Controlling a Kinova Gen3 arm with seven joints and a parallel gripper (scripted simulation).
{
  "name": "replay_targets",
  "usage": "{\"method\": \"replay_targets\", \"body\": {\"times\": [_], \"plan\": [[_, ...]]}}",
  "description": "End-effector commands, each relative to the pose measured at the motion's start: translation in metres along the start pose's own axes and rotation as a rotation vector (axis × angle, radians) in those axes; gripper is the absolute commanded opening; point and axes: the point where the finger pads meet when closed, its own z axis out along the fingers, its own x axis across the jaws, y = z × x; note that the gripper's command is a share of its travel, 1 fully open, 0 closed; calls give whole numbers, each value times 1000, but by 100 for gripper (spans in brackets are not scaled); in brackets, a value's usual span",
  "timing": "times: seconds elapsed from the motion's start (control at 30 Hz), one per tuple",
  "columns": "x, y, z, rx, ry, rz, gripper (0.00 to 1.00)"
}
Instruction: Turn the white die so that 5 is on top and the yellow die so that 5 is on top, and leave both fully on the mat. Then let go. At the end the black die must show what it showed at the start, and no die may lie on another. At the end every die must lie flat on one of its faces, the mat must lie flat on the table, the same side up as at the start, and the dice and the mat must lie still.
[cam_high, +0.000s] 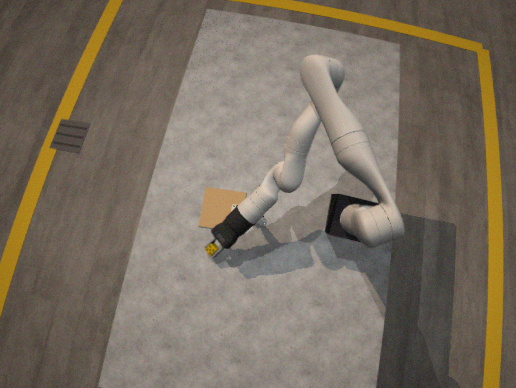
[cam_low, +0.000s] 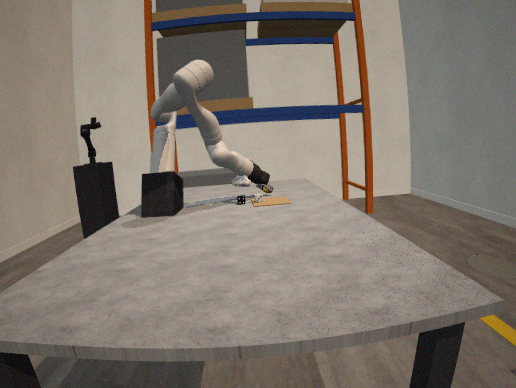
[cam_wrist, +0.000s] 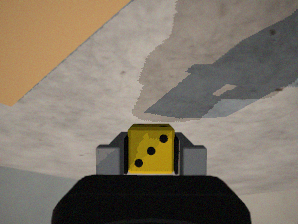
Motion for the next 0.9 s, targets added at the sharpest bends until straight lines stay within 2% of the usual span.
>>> {"method": "replay_targets", "body": {"times": [0.0,0.87], "plan": [[0,0,1,-4,0,-15,57],[-1,-8,5,-4,0,-15,57]]}}
